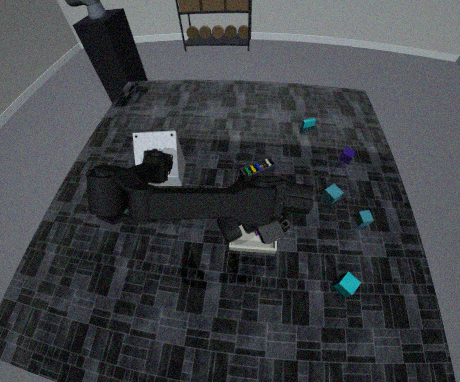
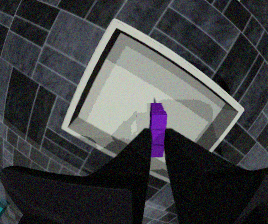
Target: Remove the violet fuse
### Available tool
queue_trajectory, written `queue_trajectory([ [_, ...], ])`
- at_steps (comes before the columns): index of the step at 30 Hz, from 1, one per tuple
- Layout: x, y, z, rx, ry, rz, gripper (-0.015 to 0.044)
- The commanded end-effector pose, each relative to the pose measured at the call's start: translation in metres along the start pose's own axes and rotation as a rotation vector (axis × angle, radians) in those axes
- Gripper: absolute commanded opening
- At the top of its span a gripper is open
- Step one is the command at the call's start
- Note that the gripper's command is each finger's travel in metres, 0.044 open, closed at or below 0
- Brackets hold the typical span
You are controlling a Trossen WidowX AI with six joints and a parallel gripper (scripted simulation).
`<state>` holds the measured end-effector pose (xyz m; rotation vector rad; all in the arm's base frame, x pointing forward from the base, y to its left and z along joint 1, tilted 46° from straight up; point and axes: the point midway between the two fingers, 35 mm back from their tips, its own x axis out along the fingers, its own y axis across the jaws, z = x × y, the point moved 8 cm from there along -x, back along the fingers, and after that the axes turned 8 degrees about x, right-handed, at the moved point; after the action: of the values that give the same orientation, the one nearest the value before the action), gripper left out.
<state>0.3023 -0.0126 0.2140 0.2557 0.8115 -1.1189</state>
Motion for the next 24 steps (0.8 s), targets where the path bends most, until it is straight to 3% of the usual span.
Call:
queue_trajectory([
  [1, 0.000, 0.000, 0.000, 0.000, 0.000, 0.000, 0.0105],
  [10, -0.002, 0.000, 0.000, 0.000, 0.000, 0.000, 0.0330],
  [14, -0.035, 0.000, -0.002, -0.008, 0.005, -0.004, 0.0330],
  [24, -0.037, -0.001, -0.002, -0.009, 0.005, -0.004, 0.0330],
])
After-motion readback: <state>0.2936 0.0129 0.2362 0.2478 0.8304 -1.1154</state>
